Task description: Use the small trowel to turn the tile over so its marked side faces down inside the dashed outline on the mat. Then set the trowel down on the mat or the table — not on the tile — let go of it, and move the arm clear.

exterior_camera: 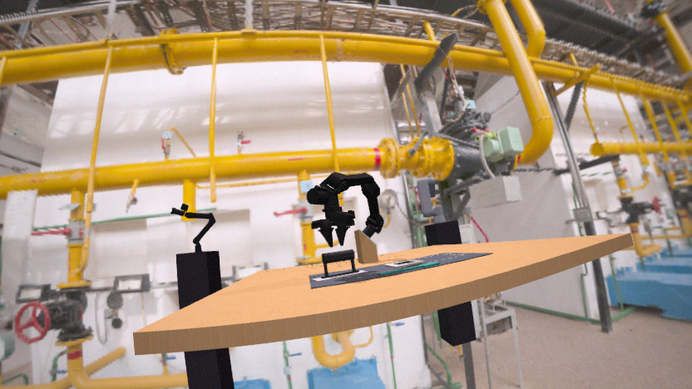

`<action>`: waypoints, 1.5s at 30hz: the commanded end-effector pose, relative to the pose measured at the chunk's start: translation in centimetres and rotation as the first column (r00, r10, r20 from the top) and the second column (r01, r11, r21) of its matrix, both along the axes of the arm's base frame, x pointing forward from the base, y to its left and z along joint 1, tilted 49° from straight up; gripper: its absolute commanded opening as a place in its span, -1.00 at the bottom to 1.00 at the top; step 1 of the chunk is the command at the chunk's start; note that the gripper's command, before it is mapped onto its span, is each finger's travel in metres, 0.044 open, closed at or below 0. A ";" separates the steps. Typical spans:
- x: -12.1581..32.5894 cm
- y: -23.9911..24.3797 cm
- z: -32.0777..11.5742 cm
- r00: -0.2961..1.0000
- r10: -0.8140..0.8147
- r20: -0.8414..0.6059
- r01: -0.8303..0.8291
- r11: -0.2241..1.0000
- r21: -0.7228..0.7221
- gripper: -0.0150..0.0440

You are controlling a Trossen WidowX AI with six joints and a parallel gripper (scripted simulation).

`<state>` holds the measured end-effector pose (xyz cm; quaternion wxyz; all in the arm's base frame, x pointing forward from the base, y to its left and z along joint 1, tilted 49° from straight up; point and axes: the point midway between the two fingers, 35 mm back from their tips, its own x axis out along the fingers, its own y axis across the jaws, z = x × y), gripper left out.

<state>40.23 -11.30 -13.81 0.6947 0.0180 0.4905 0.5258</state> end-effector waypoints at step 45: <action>0.1 1.2 -0.9 0.437 0.584 0.685 -0.610 0.751 -0.252 0.42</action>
